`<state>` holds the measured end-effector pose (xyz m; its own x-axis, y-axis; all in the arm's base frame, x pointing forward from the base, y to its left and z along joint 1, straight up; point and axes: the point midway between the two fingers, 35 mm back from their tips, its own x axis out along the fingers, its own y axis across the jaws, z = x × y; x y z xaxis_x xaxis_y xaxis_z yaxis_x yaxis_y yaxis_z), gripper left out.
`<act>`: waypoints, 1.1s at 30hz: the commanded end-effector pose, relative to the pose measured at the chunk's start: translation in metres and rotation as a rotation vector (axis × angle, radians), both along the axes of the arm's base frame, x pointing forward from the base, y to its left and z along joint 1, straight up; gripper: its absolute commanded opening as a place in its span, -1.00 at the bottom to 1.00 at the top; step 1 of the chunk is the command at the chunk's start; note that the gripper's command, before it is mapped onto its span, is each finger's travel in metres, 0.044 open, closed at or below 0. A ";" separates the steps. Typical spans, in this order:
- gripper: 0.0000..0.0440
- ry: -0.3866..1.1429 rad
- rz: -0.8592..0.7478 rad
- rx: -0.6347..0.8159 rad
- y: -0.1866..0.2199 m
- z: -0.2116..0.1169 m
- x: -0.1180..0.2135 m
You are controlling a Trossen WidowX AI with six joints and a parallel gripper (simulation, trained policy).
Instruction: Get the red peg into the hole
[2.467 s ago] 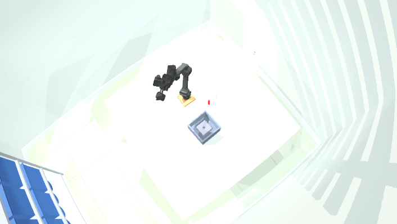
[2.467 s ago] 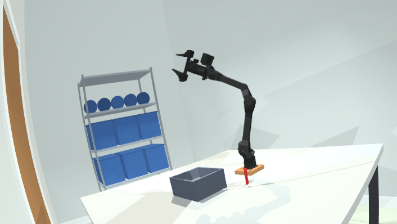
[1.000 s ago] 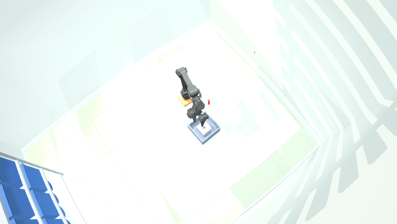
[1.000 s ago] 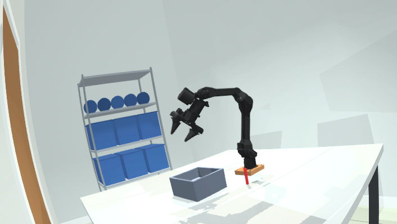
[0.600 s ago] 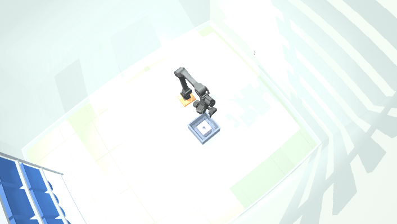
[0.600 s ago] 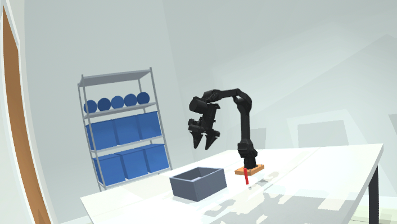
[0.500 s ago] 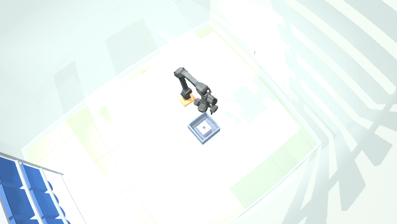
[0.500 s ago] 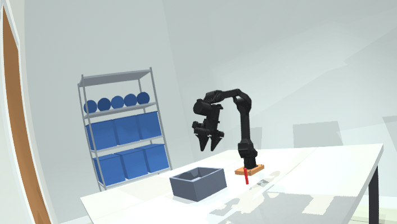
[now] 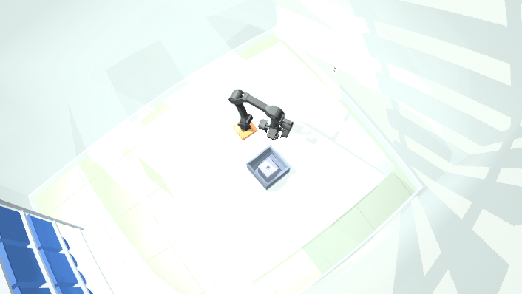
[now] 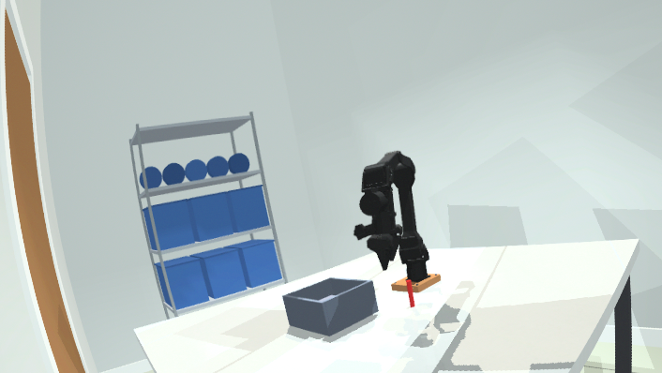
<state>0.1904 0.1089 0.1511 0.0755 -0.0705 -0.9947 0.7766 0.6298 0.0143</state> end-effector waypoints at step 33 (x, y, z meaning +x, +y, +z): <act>-0.36 0.073 0.144 -0.039 0.034 -0.128 -0.028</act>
